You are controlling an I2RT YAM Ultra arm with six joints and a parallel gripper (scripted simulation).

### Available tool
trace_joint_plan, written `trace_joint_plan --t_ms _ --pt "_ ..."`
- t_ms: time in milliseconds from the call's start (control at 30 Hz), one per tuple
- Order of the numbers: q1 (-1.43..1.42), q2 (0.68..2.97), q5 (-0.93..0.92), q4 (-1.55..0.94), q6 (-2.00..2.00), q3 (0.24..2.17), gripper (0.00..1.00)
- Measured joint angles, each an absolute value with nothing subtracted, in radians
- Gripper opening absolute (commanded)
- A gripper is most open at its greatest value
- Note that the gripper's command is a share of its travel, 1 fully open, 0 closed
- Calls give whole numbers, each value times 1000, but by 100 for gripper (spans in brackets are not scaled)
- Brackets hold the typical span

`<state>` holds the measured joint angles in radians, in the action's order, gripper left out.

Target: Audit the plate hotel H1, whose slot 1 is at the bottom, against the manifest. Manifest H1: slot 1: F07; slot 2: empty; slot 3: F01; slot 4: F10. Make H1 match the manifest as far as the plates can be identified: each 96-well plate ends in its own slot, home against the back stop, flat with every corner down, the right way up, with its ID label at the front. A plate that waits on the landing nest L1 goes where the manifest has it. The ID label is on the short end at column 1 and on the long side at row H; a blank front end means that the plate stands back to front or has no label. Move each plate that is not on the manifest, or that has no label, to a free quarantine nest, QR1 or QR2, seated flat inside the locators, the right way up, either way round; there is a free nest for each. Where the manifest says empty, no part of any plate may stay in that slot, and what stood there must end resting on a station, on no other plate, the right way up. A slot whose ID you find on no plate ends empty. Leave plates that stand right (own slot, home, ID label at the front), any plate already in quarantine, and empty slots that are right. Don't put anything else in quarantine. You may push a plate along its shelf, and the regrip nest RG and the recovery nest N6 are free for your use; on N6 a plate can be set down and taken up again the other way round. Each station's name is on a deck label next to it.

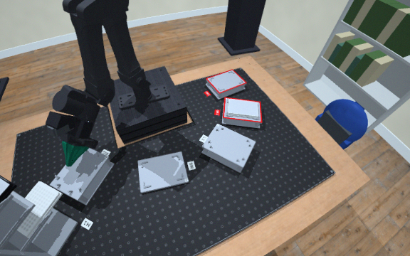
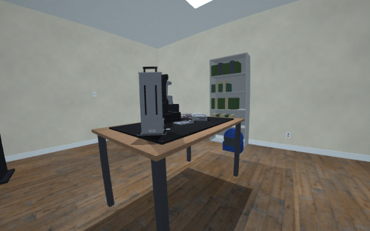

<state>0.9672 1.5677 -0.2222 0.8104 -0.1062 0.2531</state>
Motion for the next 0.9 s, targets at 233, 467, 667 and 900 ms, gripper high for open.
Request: trace_joint_plan --t_ms 233,467,667,900 --pt "967 1568 -222 811 -106 253 0" --pt "966 1573 -222 812 -106 256 0" --pt "961 1587 -220 812 -106 267 0" --pt "957 1598 -216 813 -105 281 0"
